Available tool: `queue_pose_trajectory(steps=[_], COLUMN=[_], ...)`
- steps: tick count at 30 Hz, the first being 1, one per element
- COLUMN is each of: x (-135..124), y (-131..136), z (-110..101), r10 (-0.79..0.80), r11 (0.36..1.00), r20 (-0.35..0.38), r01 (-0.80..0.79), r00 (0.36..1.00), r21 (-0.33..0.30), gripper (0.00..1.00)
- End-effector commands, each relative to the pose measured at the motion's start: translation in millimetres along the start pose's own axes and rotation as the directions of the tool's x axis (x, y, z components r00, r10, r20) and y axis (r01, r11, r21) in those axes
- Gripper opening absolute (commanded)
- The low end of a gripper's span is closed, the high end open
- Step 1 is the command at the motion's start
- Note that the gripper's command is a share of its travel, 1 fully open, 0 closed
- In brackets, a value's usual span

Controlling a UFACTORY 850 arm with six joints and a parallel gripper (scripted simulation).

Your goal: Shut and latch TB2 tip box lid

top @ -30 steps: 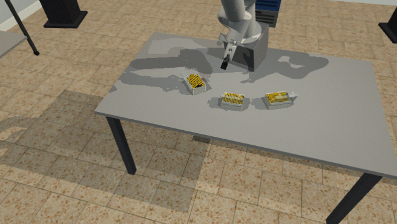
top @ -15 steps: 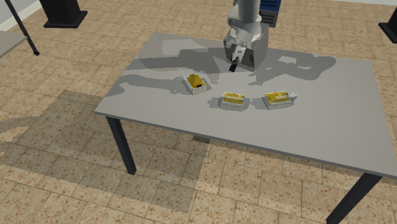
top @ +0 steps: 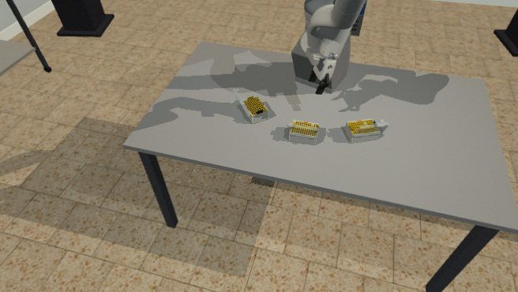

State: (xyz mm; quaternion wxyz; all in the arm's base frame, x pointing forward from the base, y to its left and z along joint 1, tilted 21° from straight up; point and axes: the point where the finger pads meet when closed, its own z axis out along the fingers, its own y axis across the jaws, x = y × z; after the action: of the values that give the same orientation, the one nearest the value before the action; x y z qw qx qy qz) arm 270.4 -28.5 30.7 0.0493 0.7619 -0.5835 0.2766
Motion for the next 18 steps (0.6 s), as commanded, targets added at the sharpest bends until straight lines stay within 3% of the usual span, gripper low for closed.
queue_pose_trajectory(steps=[1, 8, 18], x=[-23, -24, -37], y=[-10, -11, -10], z=[-6, -7, 42], r10=[-0.155, -0.217, -0.217], r11=[0.987, 0.975, 0.975], r20=[-0.009, -0.012, -0.012], r01=[0.156, 0.217, 0.217], r00=[0.988, 0.976, 0.976], r21=[0.037, 0.053, 0.053], gripper=[1.00, 1.00, 1.00])
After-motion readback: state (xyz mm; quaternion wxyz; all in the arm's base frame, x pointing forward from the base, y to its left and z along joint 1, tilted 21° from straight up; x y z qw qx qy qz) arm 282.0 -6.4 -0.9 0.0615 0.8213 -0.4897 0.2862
